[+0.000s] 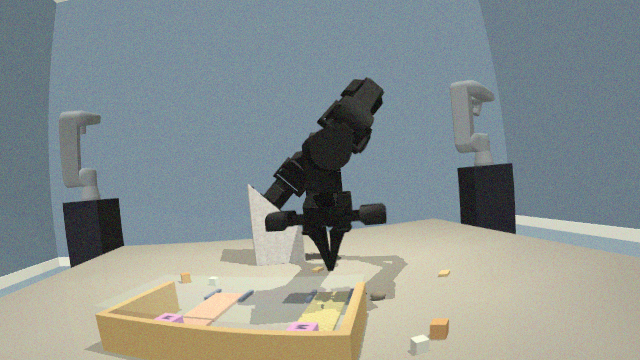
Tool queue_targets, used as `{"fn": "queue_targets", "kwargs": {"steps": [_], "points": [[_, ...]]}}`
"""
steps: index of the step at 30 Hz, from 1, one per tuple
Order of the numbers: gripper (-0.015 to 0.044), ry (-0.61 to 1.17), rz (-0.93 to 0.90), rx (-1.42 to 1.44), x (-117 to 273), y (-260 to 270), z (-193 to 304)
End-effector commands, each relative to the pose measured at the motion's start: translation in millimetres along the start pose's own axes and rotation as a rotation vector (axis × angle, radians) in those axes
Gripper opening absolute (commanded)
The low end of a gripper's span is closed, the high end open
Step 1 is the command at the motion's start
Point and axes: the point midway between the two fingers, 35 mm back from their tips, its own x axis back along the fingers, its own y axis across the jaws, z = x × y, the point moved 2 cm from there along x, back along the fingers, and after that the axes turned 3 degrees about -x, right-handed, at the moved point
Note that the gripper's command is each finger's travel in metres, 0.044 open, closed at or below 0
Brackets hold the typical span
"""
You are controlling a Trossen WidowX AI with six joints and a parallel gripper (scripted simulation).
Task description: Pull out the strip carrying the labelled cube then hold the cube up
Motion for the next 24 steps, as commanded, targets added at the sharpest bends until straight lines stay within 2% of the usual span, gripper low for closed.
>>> {"fn": "queue_targets", "kwargs": {"steps": [1,24], "points": [[0.0,0.006,0.004,-0.01,-8,-3,2],[0.0,0.008,0.001,-0.011,-45,-5,5]]}}
